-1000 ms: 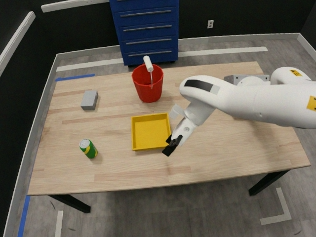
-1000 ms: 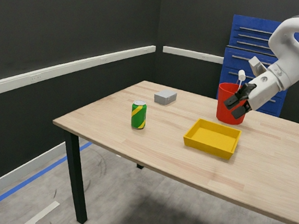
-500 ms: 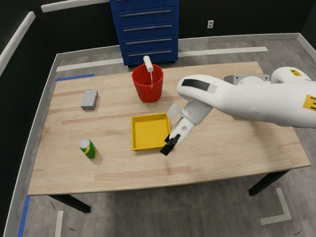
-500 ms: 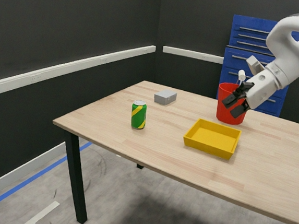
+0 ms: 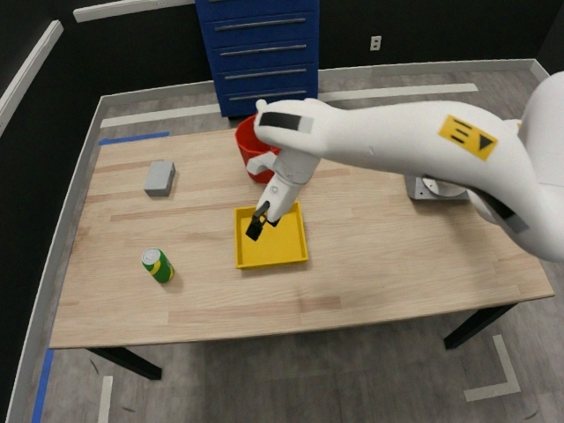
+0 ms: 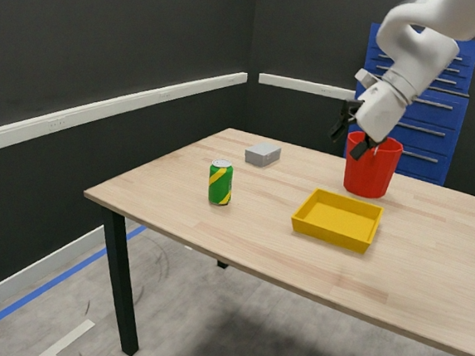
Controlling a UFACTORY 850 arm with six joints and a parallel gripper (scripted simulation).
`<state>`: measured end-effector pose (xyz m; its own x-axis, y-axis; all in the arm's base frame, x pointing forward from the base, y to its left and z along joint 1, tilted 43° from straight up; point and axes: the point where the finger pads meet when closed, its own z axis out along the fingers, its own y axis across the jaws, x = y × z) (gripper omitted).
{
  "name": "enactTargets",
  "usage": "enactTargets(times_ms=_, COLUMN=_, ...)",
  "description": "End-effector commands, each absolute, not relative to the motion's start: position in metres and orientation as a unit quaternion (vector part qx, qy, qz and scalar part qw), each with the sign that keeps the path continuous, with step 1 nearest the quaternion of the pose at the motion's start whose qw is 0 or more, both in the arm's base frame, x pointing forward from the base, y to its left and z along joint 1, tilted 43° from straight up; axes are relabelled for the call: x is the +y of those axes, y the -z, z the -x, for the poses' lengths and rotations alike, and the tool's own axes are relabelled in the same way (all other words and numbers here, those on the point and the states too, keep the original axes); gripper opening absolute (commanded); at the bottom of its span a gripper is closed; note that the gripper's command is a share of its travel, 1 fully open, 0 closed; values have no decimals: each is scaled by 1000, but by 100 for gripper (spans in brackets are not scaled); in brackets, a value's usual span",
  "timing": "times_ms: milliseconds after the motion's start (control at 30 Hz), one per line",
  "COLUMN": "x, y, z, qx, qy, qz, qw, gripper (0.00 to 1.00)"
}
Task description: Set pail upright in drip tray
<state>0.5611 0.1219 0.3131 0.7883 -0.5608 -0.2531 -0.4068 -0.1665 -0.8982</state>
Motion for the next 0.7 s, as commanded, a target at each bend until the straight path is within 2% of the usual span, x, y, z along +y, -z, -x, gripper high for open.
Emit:
enactTargets(times_ms=0, x=93, y=-293, z=-584, qx=336, qy=15, qz=767, qw=546, gripper=100)
enactTargets(times_ms=367, x=24, y=-246, z=-607, qx=384, qy=-56, qz=772, qw=503, gripper=100)
enactTargets(times_ms=667, x=-55, y=-191, z=-614, qx=438, qy=-118, qz=771, qw=447, gripper=100)
